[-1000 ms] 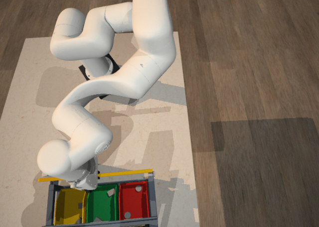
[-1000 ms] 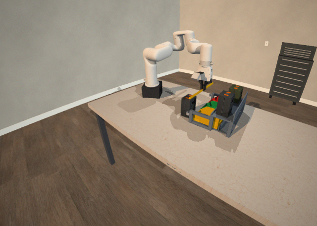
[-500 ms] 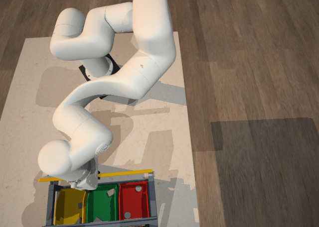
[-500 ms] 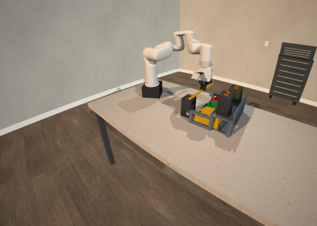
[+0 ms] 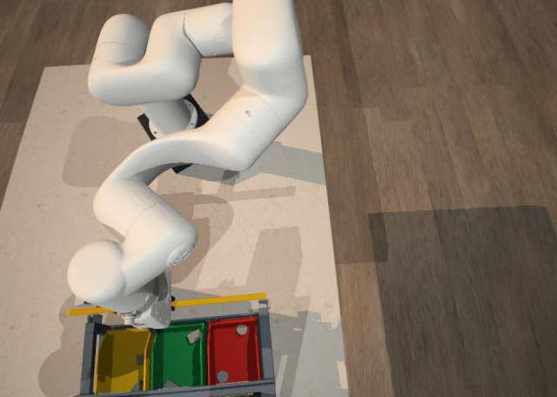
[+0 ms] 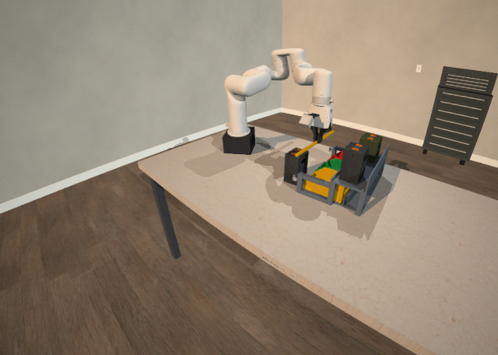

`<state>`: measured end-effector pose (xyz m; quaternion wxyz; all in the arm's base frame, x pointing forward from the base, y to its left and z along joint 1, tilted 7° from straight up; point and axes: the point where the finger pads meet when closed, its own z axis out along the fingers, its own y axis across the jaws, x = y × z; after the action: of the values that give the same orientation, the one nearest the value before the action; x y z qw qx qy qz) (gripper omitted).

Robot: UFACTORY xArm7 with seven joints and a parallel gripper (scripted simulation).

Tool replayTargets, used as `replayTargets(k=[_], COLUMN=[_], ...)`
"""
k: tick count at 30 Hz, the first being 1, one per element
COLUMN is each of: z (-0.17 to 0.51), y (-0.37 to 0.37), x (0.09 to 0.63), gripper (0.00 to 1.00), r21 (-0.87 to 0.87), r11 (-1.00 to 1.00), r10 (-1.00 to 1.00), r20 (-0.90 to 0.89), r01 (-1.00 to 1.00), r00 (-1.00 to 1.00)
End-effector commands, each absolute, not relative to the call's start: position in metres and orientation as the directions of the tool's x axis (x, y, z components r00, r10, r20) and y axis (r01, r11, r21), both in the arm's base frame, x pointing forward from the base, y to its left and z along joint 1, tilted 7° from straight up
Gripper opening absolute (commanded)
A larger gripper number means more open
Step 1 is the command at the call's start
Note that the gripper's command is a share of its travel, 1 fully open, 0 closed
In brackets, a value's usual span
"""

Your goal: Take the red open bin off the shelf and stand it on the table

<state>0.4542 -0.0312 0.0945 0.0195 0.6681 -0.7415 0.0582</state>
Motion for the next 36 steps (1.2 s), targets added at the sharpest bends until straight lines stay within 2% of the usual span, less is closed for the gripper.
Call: replayTargets(k=[1, 13, 18, 30, 36], z=[0.094, 0.094, 0.091, 0.091, 0.088], y=[-0.028, -0.028, -0.024, -0.024, -0.020], x=[0.421, 0.421, 0.382, 0.382, 0.344], gripper=[0.00, 0.00, 0.00, 0.00, 0.00], r21=[-0.064, -0.064, -0.064, -0.064, -0.064], r11=[0.100, 0.100, 0.100, 0.100, 0.100], r10=[-0.989, -0.989, -0.989, -0.989, -0.989], r20=[0.107, 0.107, 0.106, 0.106, 0.106], r01=[-0.993, -0.993, -0.993, -0.993, -0.993], r00=[-0.107, -0.107, -0.107, -0.107, -0.106])
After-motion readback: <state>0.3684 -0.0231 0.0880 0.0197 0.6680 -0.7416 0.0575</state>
